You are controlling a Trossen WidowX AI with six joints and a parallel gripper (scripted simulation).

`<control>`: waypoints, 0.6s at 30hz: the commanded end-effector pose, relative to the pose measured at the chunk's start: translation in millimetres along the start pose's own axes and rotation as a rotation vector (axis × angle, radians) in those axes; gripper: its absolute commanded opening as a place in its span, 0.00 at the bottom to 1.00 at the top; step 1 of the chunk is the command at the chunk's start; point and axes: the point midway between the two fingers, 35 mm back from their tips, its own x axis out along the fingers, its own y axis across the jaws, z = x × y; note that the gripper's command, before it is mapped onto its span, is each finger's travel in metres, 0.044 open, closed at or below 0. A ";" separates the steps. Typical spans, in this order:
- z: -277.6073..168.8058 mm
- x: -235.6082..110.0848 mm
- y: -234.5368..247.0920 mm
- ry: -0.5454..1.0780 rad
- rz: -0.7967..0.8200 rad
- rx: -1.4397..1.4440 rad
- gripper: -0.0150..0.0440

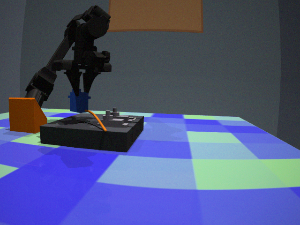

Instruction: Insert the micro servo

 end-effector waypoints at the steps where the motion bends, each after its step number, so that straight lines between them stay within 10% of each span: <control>1: 10.9 -2.7 0.5 -0.010 -0.004 -0.006 0.25; 18: -18.1 -2.1 52.5 -0.008 -0.002 -0.005 0.25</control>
